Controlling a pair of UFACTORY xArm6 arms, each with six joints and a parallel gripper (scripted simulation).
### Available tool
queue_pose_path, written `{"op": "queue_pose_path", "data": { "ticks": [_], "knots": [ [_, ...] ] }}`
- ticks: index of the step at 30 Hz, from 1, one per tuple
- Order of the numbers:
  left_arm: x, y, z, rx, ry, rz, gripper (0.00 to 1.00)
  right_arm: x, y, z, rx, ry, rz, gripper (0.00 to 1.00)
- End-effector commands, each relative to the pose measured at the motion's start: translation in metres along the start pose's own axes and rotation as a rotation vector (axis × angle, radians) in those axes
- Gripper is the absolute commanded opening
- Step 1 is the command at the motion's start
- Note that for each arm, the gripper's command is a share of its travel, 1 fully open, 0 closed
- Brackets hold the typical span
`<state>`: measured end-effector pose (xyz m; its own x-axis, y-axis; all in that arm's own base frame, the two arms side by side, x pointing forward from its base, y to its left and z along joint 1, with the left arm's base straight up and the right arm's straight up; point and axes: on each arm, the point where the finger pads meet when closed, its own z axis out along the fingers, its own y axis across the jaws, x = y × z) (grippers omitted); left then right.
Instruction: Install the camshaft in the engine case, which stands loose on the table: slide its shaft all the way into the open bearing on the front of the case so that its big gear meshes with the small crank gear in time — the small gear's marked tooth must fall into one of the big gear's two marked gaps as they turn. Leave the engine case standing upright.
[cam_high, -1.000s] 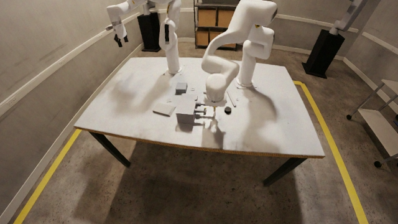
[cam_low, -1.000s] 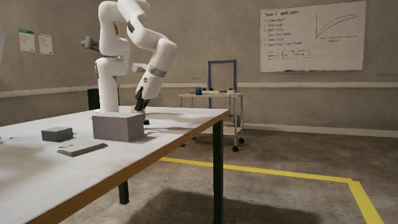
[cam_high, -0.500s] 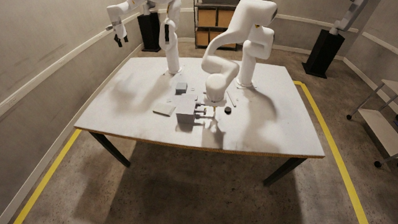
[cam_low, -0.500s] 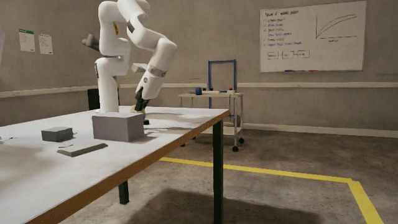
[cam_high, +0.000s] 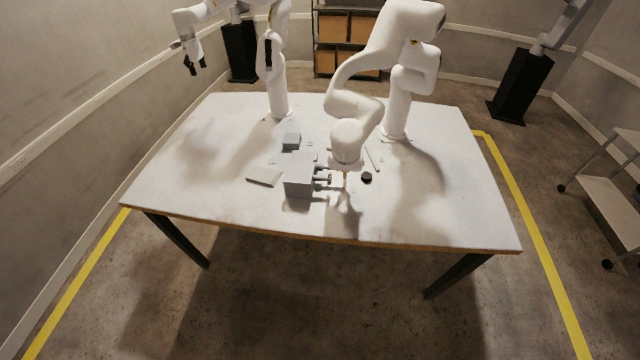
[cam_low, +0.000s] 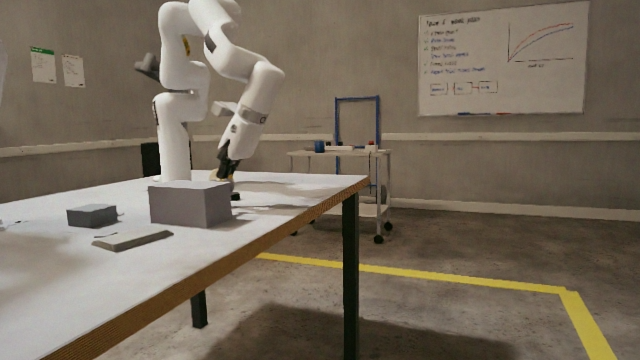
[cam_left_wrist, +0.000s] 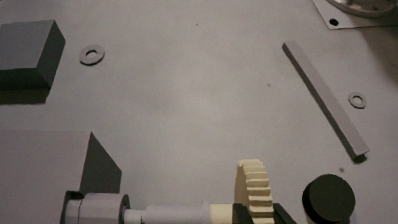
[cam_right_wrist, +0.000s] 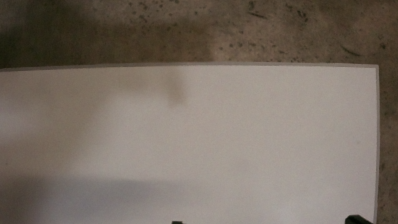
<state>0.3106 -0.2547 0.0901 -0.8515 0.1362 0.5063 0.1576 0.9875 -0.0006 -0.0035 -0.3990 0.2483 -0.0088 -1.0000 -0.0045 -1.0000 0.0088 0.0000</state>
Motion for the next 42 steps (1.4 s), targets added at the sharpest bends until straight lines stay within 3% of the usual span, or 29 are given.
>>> {"op": "queue_pose_path", "data": {
  "ticks": [1,42],
  "knots": [
    [0.000,-0.002,-0.002,0.002,-0.004,0.001,0.09,0.001,0.000,-0.002,0.000,0.004,0.000,1.00],
    [0.000,-0.013,-0.002,0.002,-0.004,0.001,0.09,0.001,0.000,-0.002,0.000,0.004,0.000,1.00]
  ]
}}
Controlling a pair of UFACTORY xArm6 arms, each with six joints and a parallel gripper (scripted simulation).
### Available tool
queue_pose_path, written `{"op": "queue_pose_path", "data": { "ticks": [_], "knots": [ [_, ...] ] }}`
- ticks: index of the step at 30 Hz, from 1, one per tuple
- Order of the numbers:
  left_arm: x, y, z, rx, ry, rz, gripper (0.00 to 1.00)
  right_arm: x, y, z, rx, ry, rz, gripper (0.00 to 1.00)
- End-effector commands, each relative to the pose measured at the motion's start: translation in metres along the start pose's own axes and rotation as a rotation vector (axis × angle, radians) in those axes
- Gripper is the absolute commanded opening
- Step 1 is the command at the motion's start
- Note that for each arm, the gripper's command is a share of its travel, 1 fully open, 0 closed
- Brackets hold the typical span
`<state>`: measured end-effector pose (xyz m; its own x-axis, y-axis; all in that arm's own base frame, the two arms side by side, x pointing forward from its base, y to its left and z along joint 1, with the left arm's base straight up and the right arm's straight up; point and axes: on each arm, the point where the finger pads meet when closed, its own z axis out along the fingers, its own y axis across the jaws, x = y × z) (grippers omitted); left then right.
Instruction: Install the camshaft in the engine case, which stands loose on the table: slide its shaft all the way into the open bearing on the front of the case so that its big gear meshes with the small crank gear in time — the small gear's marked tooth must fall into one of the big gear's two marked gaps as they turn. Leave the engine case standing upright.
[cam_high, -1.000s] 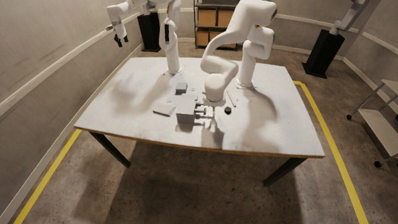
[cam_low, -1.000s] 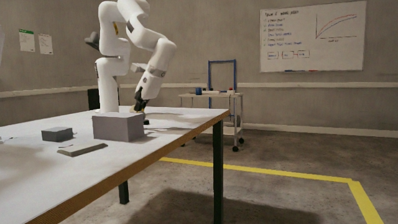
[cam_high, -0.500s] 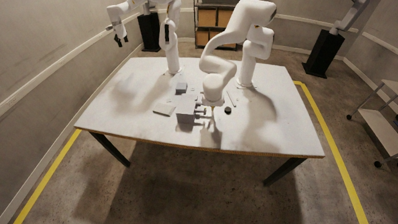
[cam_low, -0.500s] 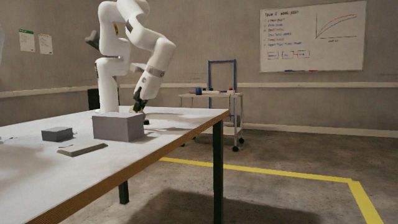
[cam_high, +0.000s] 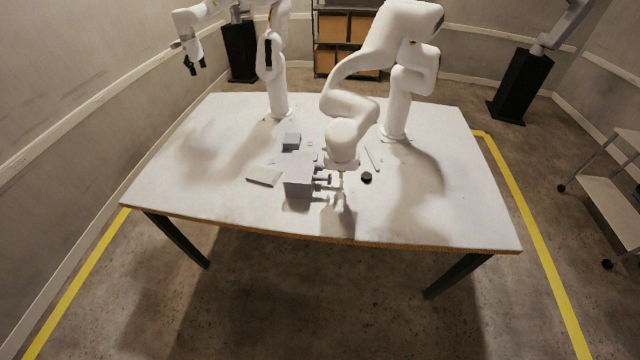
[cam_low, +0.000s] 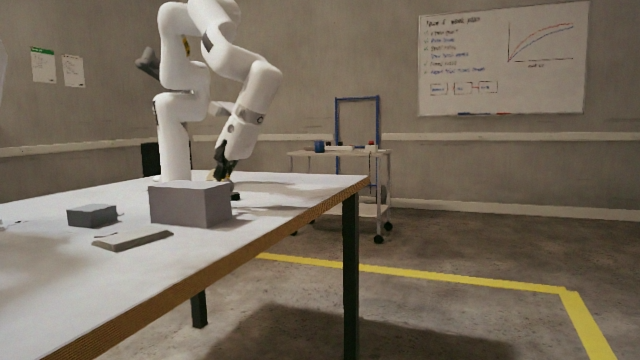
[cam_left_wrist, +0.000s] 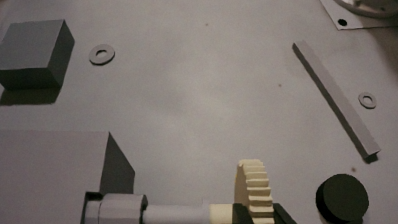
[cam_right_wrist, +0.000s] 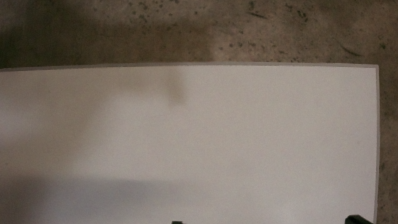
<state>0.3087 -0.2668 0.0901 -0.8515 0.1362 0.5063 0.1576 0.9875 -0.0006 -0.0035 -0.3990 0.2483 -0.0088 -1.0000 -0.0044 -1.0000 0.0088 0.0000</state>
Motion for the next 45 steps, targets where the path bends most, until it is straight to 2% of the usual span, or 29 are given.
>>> {"op": "queue_pose_path", "data": {
  "ticks": [1,24,45],
  "knots": [
    [0.000,-0.001,-0.002,0.002,-0.004,0.001,0.09,0.001,0.000,-0.002,0.000,0.004,0.000,1.00],
    [0.000,-0.002,-0.002,0.002,-0.004,0.001,0.09,0.001,0.000,-0.002,0.000,0.004,0.000,1.00],
    [0.000,-0.017,-0.002,0.002,-0.004,0.001,0.09,0.001,0.000,-0.002,0.000,0.004,0.000,1.00]
  ]
}}
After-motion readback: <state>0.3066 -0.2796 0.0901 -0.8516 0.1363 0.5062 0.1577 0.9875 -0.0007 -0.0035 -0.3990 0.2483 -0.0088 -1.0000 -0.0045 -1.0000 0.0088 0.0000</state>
